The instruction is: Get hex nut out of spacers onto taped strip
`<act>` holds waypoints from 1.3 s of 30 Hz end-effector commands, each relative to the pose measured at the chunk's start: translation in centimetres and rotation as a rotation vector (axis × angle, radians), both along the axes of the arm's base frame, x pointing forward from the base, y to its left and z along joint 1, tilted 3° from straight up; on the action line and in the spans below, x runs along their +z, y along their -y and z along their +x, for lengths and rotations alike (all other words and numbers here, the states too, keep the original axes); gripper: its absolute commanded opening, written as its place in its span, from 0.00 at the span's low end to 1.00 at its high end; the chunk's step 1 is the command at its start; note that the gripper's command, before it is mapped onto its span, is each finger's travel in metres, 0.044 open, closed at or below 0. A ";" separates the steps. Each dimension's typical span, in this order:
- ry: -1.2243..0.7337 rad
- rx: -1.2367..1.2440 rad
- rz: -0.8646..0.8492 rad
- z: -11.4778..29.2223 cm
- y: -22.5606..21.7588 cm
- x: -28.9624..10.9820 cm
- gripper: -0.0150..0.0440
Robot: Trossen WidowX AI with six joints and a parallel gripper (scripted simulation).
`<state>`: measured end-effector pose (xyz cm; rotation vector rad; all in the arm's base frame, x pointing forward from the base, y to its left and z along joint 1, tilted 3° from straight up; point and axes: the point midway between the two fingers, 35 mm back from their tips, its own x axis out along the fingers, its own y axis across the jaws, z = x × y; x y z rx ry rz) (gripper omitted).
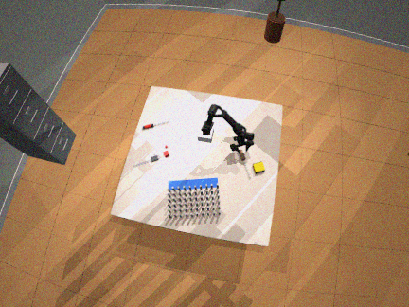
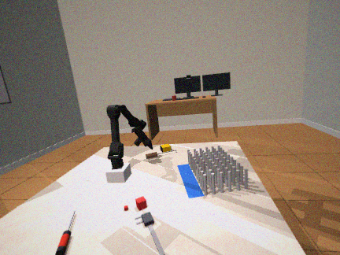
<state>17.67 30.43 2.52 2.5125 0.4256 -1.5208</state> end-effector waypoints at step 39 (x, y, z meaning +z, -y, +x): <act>0.000 0.004 -0.001 -0.2 -0.1 -5.6 0.73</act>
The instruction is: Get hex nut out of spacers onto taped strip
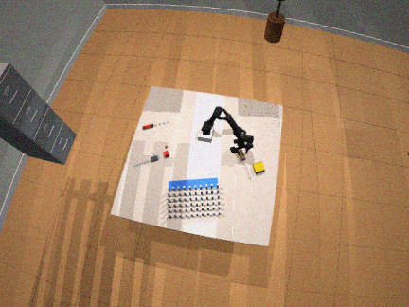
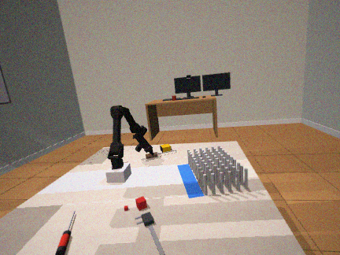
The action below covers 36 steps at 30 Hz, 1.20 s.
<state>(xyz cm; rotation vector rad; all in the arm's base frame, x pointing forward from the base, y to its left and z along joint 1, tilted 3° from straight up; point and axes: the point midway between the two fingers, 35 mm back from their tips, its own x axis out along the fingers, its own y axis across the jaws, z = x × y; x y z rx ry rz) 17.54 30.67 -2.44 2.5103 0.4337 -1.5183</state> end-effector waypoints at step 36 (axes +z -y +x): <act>0.000 0.000 -0.001 0.6 -1.2 7.3 0.25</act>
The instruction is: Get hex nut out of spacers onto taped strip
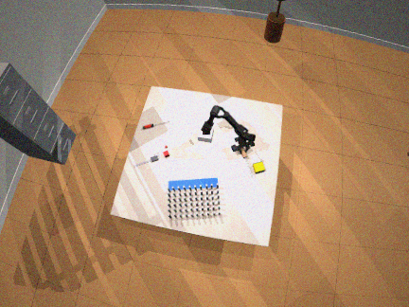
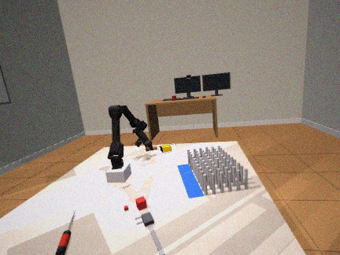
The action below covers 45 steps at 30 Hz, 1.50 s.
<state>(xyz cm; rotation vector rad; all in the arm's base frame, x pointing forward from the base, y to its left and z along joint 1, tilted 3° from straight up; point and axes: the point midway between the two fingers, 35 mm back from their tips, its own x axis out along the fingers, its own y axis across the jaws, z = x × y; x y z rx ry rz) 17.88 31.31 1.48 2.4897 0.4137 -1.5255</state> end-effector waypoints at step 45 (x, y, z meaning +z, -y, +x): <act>-0.133 -0.862 0.395 4.0 5.6 11.6 0.25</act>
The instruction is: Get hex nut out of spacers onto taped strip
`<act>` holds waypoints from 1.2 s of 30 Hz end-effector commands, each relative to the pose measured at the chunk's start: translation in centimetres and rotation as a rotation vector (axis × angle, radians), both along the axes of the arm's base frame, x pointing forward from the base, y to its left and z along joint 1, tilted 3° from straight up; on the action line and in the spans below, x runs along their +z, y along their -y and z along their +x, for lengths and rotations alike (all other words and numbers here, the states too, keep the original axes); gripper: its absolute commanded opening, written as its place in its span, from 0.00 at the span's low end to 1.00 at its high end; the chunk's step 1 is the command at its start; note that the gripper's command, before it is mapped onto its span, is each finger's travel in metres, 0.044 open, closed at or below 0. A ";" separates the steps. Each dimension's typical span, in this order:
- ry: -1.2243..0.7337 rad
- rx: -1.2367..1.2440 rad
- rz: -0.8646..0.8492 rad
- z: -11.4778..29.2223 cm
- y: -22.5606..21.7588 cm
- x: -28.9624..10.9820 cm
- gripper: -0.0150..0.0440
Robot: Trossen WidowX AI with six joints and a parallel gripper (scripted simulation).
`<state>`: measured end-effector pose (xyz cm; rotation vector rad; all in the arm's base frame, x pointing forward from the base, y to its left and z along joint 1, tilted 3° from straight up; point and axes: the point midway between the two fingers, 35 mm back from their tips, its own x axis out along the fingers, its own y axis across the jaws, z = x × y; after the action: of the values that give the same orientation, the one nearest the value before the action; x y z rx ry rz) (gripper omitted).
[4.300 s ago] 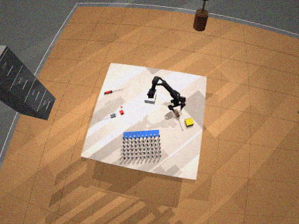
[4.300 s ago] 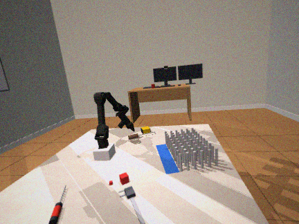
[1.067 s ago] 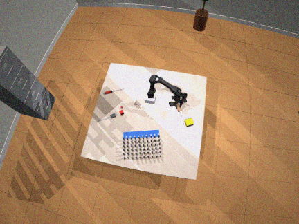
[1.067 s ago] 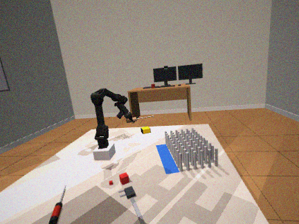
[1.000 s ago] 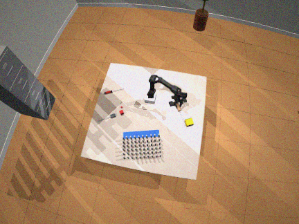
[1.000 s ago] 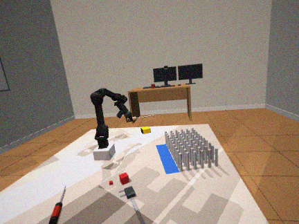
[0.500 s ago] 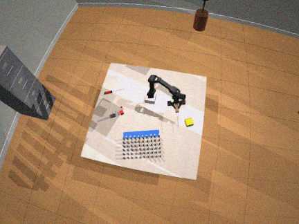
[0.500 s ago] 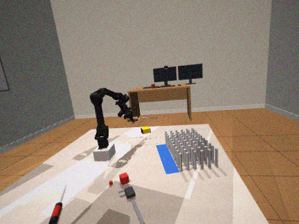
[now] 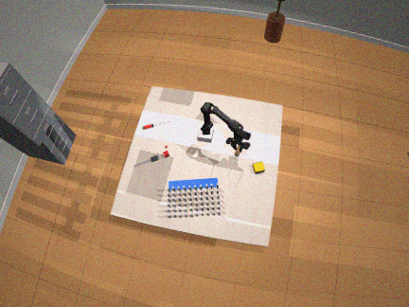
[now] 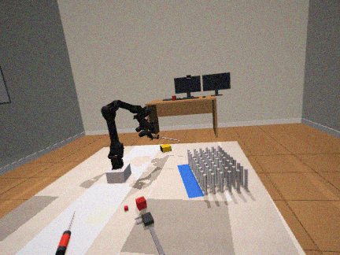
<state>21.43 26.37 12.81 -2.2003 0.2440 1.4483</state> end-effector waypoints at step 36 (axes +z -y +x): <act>-0.157 -1.251 0.550 3.9 7.6 0.9 0.25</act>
<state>25.16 19.47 13.41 -1.1613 0.8979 0.8455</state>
